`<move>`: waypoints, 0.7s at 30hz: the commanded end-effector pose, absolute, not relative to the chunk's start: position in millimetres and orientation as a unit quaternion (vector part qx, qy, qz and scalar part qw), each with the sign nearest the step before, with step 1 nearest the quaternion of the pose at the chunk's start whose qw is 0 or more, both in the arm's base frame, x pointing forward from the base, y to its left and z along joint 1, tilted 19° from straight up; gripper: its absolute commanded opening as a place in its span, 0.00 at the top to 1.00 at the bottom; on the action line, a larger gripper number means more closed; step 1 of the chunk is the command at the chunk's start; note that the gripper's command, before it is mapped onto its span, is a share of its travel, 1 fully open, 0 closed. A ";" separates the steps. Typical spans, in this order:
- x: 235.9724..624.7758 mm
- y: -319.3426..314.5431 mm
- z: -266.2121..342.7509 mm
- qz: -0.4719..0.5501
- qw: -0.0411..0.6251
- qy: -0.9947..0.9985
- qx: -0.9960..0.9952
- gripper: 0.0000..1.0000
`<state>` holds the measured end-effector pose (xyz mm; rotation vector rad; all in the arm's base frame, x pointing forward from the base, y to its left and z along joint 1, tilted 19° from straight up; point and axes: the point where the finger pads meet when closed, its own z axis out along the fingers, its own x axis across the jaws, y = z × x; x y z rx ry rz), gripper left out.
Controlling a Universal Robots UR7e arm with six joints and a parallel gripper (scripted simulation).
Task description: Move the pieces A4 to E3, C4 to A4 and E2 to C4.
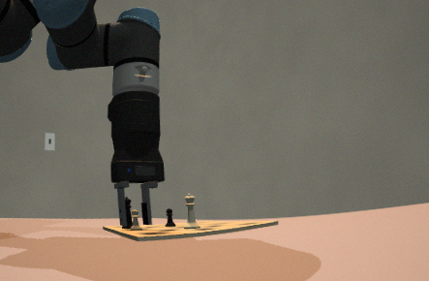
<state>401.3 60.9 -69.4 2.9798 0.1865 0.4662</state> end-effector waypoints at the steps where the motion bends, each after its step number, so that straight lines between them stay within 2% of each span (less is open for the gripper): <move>1: 402.9 59.9 -68.7 0.156 0.060 0.061 0.984 0.32; 21: 395.5 62.4 -53.3 0.154 0.060 0.061 0.984 0.32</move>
